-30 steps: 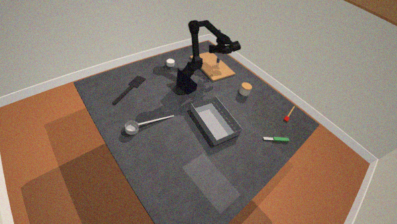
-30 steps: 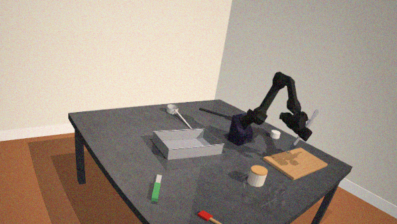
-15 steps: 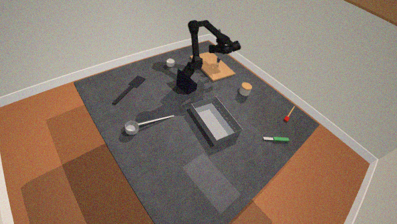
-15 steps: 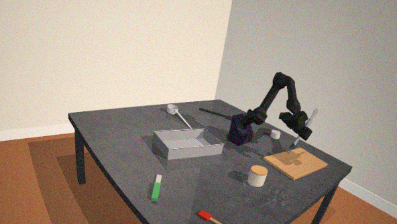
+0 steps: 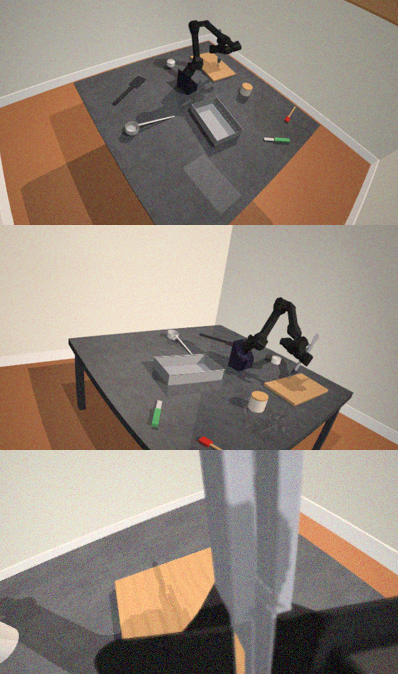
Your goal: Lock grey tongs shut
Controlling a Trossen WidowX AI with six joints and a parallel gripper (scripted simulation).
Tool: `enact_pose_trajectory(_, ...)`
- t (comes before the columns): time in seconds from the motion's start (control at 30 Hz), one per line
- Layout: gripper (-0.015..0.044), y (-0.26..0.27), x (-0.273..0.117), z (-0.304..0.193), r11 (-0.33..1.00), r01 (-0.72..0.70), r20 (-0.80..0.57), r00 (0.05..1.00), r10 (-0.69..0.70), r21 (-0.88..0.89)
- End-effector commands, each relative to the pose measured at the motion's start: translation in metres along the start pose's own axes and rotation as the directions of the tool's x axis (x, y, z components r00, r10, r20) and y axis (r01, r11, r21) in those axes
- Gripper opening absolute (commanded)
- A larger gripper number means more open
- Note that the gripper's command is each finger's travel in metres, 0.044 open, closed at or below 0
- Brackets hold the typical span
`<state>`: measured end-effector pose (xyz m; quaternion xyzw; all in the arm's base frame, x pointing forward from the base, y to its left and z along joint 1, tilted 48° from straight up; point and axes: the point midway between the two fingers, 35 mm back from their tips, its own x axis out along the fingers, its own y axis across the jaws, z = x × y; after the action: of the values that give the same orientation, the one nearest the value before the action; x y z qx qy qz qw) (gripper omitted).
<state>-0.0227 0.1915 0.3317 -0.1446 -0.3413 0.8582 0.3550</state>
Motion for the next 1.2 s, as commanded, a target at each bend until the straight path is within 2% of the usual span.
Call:
enact_pose_trajectory(0.0, -0.0150, 0.000, 0.000, 0.002, 1.000, -0.002, 0.010, 1.000, 0.003, -0.006)
enact_pose_trajectory(0.3, -0.0150, 0.000, 0.004, -0.001, 1.000, -0.013, -0.021, 1.000, 0.014, 0.017)
enact_pose_trajectory(1.17, -0.0150, 0.006, 0.037, -0.022, 0.976, -0.079, -0.358, 0.922, 0.149, 0.202)
